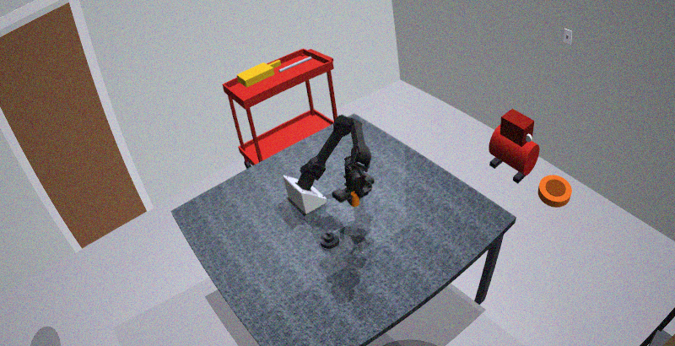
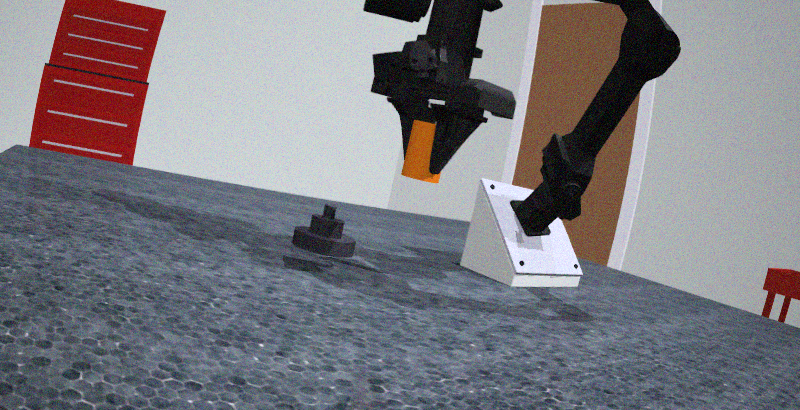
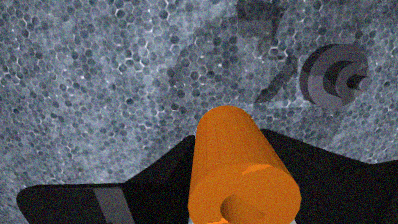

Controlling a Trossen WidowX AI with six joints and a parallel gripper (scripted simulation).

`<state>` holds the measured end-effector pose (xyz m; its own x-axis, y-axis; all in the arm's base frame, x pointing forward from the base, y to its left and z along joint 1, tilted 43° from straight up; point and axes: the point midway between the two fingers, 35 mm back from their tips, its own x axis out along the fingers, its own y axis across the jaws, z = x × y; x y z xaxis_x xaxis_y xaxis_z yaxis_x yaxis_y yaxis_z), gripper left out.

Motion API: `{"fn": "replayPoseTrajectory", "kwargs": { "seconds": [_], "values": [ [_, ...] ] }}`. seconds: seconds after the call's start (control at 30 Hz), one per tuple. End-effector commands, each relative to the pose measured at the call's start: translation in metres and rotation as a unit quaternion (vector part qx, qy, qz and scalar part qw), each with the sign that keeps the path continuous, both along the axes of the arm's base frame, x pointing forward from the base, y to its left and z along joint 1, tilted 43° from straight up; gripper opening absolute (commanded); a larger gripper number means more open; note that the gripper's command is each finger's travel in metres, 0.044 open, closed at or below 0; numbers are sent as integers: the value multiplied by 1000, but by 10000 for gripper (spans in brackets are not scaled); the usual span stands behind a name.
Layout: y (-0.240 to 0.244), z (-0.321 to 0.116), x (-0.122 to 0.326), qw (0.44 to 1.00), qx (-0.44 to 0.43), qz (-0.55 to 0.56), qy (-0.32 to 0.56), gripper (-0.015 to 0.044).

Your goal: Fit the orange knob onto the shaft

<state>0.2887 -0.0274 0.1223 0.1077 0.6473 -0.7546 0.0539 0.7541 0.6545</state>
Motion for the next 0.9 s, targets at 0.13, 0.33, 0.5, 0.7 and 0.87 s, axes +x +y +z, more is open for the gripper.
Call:
{"fn": "replayPoseTrajectory", "kwargs": {
  "seconds": [0.13,0.33,0.5,0.7,0.87],
  "values": [
    [-18,-18,7,1000,-3,2,-7,0],
    [-30,-33,10,1000,-2,4,-8,0],
    [-40,-47,11,1000,-1,6,-9,0],
    [-51,-63,12,1000,0,8,-11,0],
    [-61,-77,12,1000,2,10,-12,0]
  ]
}}
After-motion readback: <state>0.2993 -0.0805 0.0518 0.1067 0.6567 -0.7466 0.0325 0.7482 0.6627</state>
